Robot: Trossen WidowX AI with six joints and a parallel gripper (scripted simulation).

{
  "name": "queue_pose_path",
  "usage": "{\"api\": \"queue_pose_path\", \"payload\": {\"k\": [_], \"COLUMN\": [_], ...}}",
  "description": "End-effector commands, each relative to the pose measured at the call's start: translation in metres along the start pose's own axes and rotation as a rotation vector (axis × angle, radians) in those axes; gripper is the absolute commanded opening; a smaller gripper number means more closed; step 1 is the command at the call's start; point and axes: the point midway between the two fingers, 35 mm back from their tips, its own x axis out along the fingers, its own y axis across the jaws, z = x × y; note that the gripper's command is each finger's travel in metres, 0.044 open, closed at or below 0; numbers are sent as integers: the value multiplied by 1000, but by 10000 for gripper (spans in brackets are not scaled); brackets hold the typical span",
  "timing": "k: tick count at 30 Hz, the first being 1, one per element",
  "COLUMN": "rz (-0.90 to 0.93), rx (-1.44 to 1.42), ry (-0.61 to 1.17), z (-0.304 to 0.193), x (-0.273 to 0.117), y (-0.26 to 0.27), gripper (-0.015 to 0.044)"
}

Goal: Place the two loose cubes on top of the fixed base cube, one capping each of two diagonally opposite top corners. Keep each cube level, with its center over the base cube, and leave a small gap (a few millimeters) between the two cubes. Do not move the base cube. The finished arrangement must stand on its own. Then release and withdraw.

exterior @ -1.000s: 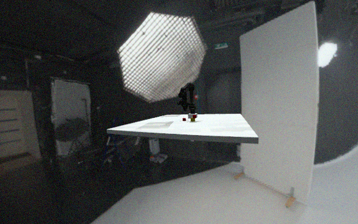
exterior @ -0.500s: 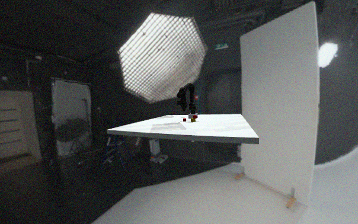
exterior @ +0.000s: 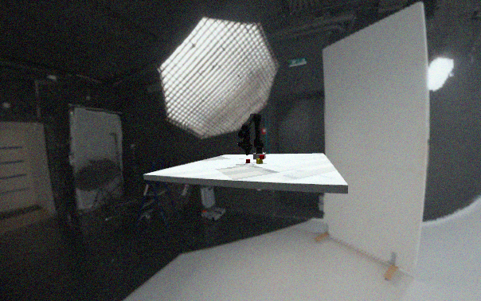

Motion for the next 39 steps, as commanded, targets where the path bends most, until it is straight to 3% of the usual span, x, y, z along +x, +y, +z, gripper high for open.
{"api": "queue_pose_path", "payload": {"k": [1, 38, 39], "rz": [-11, -11, -11], "rx": [4, 4, 4], "ry": [2, 2, 2], "z": [-1, -1, -1], "x": [10, 55, 55], "y": [-2, -3, -3], "gripper": [265, 265, 239]}}
